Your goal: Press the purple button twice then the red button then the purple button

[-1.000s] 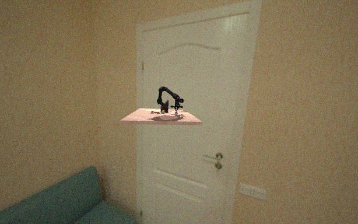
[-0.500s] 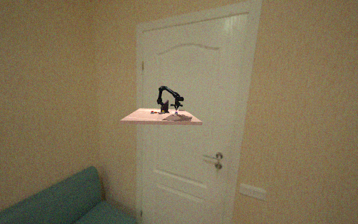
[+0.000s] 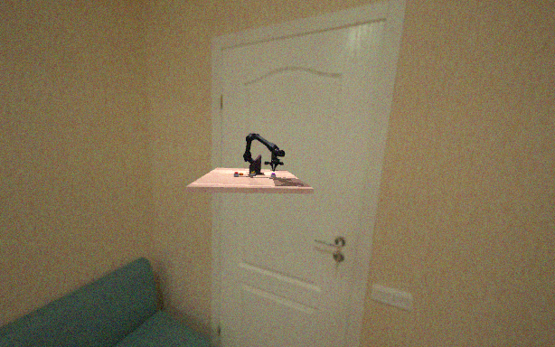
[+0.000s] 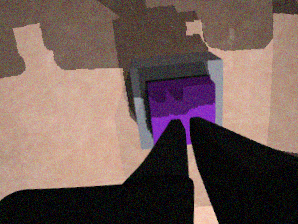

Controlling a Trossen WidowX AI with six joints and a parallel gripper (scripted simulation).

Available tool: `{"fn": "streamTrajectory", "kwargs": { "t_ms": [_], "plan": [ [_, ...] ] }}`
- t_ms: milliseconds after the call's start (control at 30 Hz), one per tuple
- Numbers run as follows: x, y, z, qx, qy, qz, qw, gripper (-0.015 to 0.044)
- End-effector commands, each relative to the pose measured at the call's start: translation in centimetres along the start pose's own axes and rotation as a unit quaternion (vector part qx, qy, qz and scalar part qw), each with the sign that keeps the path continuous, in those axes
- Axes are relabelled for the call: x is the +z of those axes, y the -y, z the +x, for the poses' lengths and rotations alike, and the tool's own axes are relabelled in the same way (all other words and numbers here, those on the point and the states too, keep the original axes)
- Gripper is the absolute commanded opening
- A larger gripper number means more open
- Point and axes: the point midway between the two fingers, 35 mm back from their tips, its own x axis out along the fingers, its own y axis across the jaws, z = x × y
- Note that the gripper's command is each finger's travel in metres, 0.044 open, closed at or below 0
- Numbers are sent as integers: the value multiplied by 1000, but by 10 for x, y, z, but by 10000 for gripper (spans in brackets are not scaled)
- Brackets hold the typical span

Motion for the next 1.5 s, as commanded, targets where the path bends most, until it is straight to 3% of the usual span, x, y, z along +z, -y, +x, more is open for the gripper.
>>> {"fn": "streamTrajectory", "kwargs": {
  "t_ms": [0, 900, 1033, 1200, 1367, 1467],
  "plan": [
    [-1, 1, 7, -3, 1, -4, 1000, 20],
    [-1, 2, 22, -4, 2, -4, 1000, 20],
    [-1, 1, -10, -3, 1, -4, 1000, 20],
    [-1, 1, -15, -3, 1, -4, 1000, 20],
    [-2, 0, -73, -2, 1, -5, 1000, 20],
    [-2, 0, -75, -2, 1, -5, 1000, 20]
  ]
}}
